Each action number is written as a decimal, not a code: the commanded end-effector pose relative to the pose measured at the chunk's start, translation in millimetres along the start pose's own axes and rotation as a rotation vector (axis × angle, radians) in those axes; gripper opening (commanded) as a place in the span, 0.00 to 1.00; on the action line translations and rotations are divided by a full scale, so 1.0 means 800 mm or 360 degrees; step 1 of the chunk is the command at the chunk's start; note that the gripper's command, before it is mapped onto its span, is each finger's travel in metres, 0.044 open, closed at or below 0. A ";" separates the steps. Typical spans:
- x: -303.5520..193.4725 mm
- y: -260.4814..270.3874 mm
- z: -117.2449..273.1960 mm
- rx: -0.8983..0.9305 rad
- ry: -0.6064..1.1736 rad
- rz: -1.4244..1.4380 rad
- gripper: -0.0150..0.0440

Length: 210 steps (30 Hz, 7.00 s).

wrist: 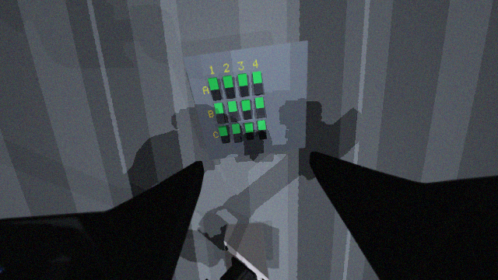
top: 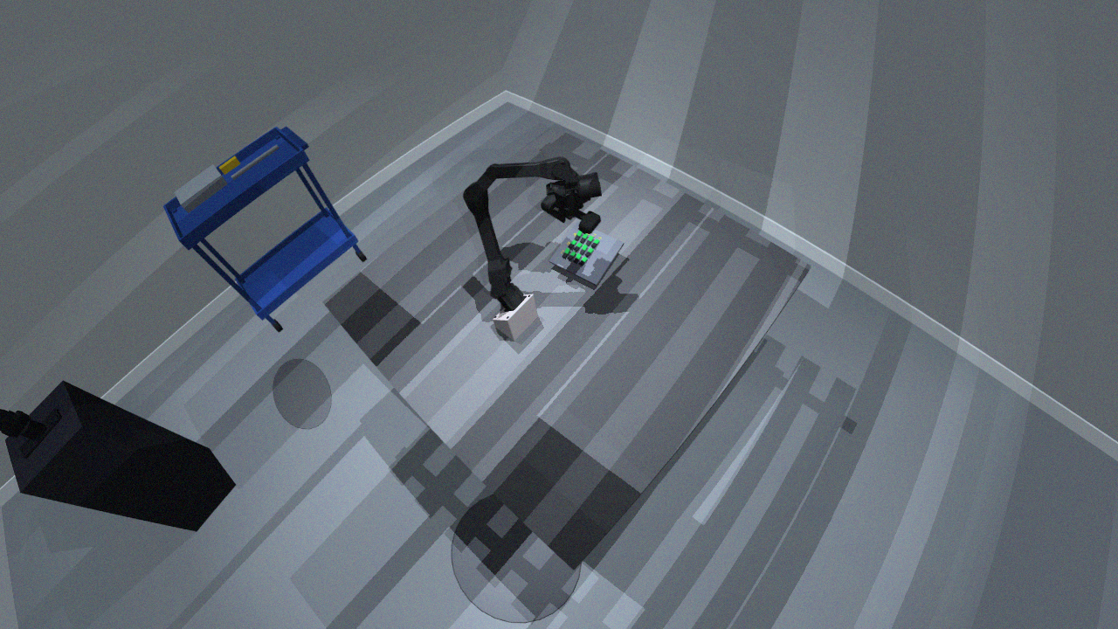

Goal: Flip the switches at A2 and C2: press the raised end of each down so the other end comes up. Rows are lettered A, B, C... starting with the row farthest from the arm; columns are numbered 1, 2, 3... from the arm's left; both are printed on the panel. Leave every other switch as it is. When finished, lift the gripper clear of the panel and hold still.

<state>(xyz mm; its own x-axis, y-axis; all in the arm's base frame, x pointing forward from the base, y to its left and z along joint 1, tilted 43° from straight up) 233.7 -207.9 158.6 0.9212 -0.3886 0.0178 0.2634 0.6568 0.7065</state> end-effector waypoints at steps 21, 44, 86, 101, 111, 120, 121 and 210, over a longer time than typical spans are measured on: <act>0.065 0.054 -0.156 -0.0003 0.0012 0.0102 0.25; 0.066 0.055 -0.186 -0.0001 0.0011 0.0103 0.25; 0.066 0.055 -0.191 -0.0001 0.0011 0.0103 0.25; 0.066 0.055 -0.193 0.0000 0.0011 0.0103 0.25; 0.061 0.053 -0.113 0.0005 -0.0027 0.0101 0.25; -0.010 0.028 -0.111 0.0000 -0.0024 0.0097 0.25; -0.023 0.024 -0.112 0.0001 -0.0023 0.0096 0.25; -0.059 0.016 -0.195 0.0018 -0.0062 0.0096 0.25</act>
<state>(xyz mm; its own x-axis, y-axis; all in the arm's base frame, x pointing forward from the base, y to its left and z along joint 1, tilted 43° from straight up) 237.6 -80.4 56.7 0.9248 -0.3699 0.0891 0.2021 0.6760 0.7087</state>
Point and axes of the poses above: the point midway between the two fingers, 35 mm back from their tips, its own z axis back along the fingers, its own y axis across the jaws, x = y × z, the point moved 8 cm from there along z, back along the fingers, and after that the axes turned 13 degrees about -z, right-handed, at the moved point
